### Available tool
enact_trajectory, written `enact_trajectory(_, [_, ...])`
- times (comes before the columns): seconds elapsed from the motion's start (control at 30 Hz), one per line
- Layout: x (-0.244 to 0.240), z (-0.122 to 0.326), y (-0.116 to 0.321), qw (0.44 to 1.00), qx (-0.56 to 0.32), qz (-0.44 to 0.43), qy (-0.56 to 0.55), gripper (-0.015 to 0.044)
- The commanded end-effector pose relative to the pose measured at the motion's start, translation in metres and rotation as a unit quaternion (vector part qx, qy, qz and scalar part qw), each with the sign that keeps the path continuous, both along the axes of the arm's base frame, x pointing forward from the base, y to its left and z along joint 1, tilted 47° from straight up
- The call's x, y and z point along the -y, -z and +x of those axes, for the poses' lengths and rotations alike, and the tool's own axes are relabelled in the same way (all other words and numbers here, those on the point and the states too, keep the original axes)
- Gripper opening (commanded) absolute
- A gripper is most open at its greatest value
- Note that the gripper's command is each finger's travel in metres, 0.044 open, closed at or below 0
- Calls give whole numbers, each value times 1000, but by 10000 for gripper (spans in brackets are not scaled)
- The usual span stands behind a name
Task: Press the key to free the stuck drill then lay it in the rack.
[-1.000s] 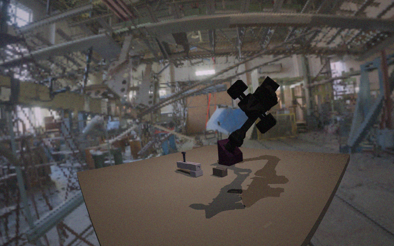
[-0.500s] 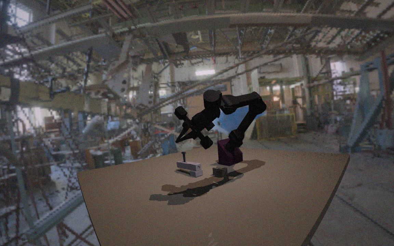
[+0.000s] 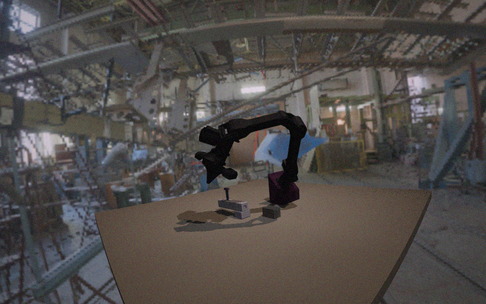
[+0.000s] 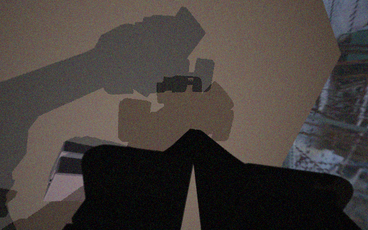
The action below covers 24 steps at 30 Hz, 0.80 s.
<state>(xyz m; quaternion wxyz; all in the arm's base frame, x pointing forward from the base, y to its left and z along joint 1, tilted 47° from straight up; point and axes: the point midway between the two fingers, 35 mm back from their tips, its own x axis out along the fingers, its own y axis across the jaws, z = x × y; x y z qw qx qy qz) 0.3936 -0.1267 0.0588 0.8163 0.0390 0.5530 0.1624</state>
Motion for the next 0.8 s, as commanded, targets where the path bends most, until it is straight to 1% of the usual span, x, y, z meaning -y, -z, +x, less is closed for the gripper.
enact_trajectory(0.0, [10,-43,40,993,-81,80,11,0])
enact_trajectory(0.17, [16,-103,72,962,-165,216,40,0])
enact_trajectory(0.23, [16,-117,77,949,-180,255,50,0])
enact_trajectory(0.43, [20,-121,80,948,-184,254,58,0])
enact_trajectory(0.77, [6,-118,85,947,-182,260,51,0])
